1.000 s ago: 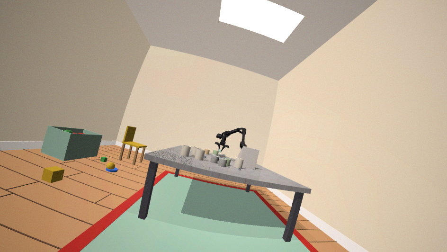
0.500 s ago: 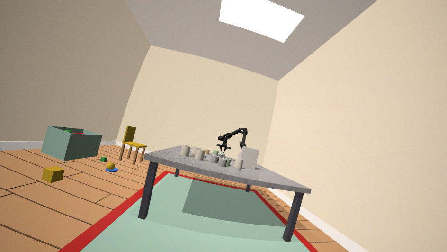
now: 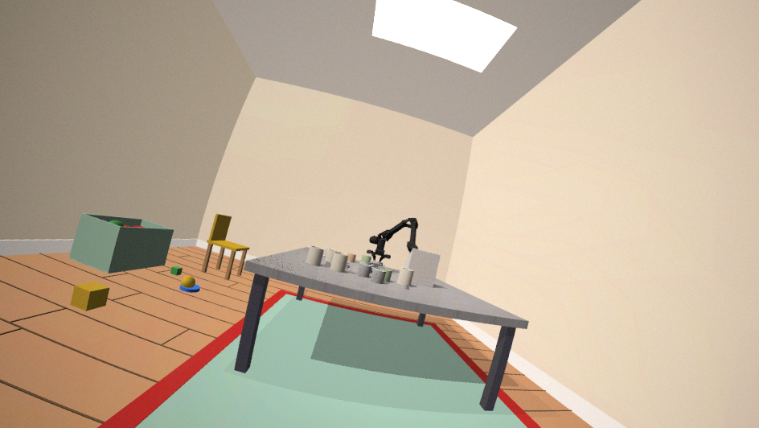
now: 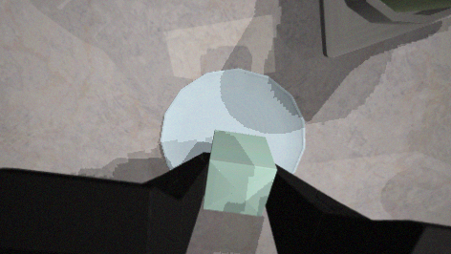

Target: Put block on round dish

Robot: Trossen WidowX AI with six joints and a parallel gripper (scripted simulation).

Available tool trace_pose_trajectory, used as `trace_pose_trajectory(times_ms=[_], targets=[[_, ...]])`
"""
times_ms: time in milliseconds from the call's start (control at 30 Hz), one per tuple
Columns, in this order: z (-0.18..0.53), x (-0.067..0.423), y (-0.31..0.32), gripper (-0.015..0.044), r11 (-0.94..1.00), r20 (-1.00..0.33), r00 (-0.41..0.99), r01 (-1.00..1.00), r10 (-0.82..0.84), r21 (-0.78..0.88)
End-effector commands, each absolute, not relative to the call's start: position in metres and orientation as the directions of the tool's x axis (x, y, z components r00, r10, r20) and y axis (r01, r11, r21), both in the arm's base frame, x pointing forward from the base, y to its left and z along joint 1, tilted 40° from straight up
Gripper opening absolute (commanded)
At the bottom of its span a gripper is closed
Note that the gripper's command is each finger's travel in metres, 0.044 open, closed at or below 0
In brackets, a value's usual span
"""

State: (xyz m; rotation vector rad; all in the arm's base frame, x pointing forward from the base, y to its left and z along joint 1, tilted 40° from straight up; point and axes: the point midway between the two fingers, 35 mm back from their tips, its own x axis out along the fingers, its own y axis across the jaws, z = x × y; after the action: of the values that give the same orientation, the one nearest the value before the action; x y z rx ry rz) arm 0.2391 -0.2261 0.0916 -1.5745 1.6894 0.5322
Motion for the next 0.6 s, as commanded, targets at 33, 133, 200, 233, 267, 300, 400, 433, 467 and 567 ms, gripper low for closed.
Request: trace_pose_trajectory(times_ms=[33,133,200,233,267,300,400,433,467,567], targets=[[0.086,0.239,-0.229,0.0,0.154,-0.756,0.04,-0.971,-0.654,-0.184],[0.083,0.239,-0.232,0.0,0.154,-0.756,0.04,-0.971,-0.654,-0.184],[0.08,0.239,-0.234,0.0,0.154,-0.756,0.039,-0.971,-0.654,-0.184],[0.079,0.239,-0.235,0.0,0.154,-0.756,0.039,-0.971,-0.654,-0.184],[0.078,0.239,-0.237,0.0,0.154,-0.756,0.039,-0.971,-0.654,-0.184],[0.077,0.239,-0.238,0.0,0.154,-0.755,0.039,-0.971,-0.654,-0.184],[0.08,0.24,-0.237,0.0026,0.155,-0.752,0.042,-0.97,-0.658,-0.189],[0.08,0.24,-0.237,0.0053,0.155,-0.752,0.042,-0.97,-0.658,-0.189],[0.08,0.24,-0.237,0.0079,0.155,-0.752,0.042,-0.97,-0.658,-0.189],[0.08,0.24,-0.237,0.0157,0.155,-0.752,0.042,-0.97,-0.658,-0.189]])
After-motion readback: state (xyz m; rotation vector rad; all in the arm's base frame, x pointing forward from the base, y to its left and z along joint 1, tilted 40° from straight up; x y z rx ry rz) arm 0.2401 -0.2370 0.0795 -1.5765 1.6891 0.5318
